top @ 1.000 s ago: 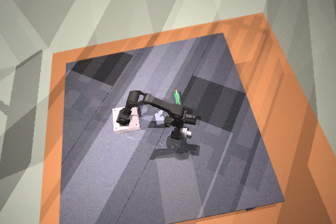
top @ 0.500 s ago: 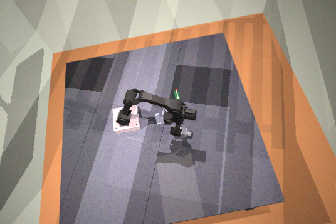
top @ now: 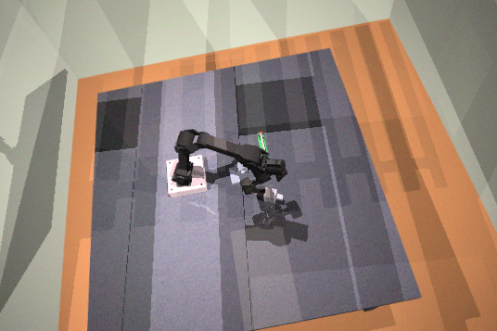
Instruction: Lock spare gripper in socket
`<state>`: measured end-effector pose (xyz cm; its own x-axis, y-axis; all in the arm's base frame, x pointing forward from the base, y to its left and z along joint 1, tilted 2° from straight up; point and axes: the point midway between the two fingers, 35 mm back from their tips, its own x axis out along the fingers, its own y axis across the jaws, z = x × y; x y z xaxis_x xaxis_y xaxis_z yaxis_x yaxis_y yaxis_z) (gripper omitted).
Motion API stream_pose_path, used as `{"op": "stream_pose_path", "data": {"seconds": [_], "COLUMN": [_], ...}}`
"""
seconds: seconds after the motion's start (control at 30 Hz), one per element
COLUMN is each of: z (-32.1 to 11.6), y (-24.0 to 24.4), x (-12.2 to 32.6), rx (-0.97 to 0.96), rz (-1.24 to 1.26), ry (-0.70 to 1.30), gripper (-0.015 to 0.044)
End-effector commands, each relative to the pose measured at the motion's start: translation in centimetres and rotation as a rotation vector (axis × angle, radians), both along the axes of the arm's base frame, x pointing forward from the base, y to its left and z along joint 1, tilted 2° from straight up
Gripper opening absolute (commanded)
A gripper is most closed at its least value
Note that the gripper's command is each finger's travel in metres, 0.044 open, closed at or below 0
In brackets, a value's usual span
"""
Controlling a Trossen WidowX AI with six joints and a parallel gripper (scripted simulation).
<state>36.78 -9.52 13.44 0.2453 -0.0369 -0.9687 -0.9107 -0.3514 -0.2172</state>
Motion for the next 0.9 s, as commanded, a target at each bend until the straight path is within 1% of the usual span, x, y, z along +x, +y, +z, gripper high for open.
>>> {"op": "stream_pose_path", "data": {"seconds": [0.0,0.13,0.43,0.63,0.7,0.87], "z": [0.1,0.4,1.1,1.4,1.5,1.5], "y": [0.1,0.0,0.0,0.0,0.1,0.1], "x": [-0.3,-0.4,-0.6,-0.8,-0.8,-0.8], "rx": [0.192,0.327,0.578,0.77,0.81,0.811], "rz": [-0.679,-1.033,-1.527,-1.847,-1.909,-1.912], "ry": [-0.137,-0.217,-0.325,-0.363,-0.367,-0.367], "gripper": [0.044,0.044,0.044,0.044,0.044,0.044]}}
